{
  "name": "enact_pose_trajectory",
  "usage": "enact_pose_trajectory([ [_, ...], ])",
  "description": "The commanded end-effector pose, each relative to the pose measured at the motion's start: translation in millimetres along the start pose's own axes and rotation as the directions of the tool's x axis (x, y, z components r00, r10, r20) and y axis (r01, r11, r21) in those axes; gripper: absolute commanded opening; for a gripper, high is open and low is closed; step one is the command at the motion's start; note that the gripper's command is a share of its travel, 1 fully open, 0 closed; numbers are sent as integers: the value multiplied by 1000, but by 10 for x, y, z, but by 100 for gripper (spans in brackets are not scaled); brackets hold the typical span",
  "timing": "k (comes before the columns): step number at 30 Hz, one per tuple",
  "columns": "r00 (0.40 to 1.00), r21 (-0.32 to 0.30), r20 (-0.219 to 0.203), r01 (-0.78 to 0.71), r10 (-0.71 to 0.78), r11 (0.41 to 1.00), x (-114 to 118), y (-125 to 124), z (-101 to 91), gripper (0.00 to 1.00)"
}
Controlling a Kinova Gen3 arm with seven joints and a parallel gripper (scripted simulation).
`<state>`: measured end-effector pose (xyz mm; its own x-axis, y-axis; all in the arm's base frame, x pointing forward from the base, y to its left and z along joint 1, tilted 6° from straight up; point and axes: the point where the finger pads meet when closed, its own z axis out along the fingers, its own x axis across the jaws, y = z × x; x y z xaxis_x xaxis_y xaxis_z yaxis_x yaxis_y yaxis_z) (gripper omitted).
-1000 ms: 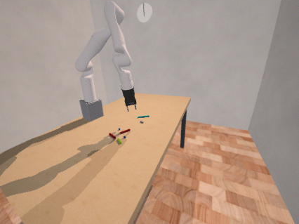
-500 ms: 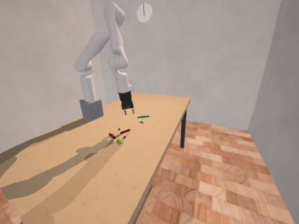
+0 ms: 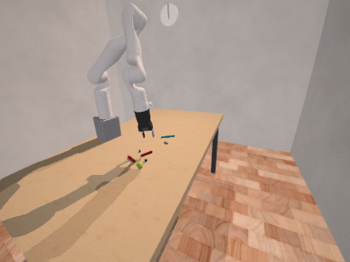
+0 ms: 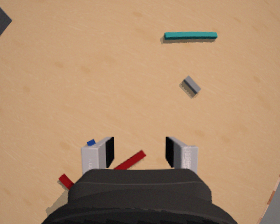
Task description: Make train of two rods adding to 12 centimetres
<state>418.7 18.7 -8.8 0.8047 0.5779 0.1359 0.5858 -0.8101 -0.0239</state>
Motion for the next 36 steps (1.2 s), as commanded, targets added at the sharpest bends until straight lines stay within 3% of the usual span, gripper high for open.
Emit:
enact_pose_trajectory([
  [1, 1000, 0, 4, -12, 12, 1000, -40, 42, 15, 100],
  [5, 1000, 0, 4, -12, 12, 1000, -40, 42, 15, 100],
  [6, 997, -13, 7, -76, 76, 997, -127, 195, 46, 100],
  [13, 997, -13, 7, -76, 76, 997, -127, 195, 46, 100],
  [14, 991, -25, 9, -134, 134, 991, -214, 335, 74, 100],
  [21, 991, -25, 9, -134, 134, 991, -214, 335, 74, 100],
  [22, 982, -37, 10, -186, 187, 982, -299, 462, 99, 100],
  [36, 972, -48, 11, -233, 234, 971, -382, 576, 120, 100],
])
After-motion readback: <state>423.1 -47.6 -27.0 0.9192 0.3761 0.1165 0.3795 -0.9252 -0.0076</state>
